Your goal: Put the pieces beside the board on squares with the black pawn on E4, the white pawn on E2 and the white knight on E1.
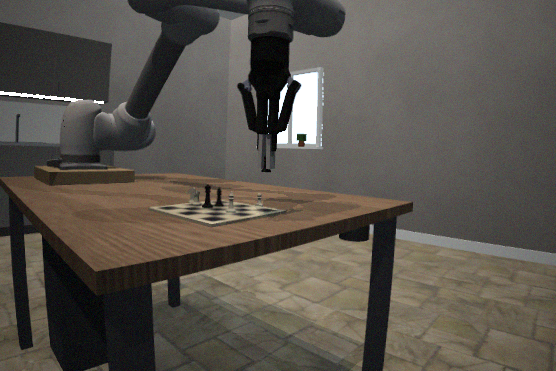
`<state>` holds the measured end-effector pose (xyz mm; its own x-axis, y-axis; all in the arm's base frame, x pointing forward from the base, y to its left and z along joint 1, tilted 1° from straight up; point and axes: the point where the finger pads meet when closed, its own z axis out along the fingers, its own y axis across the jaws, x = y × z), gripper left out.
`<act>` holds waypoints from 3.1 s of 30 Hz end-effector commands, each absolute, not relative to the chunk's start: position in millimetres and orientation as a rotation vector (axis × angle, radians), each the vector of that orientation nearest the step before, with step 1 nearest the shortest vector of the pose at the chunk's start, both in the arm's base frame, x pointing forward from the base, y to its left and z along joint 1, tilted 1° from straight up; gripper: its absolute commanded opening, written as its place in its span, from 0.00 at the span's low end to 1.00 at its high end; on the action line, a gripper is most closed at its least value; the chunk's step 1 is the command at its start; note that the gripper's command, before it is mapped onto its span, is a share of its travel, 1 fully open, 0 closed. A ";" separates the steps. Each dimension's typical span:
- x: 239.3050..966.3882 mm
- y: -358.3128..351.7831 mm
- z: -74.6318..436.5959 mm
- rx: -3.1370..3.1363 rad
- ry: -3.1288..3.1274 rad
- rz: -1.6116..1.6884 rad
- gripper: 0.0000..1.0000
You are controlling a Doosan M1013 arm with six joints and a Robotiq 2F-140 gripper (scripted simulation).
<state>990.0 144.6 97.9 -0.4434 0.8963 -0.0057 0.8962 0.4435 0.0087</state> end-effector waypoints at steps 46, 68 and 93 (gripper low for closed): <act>782.8 74.0 101.0 2.039 2.378 0.009 0.00; 783.7 73.9 20.5 2.039 2.378 0.009 0.00; 783.8 73.9 8.6 2.039 2.378 0.009 0.00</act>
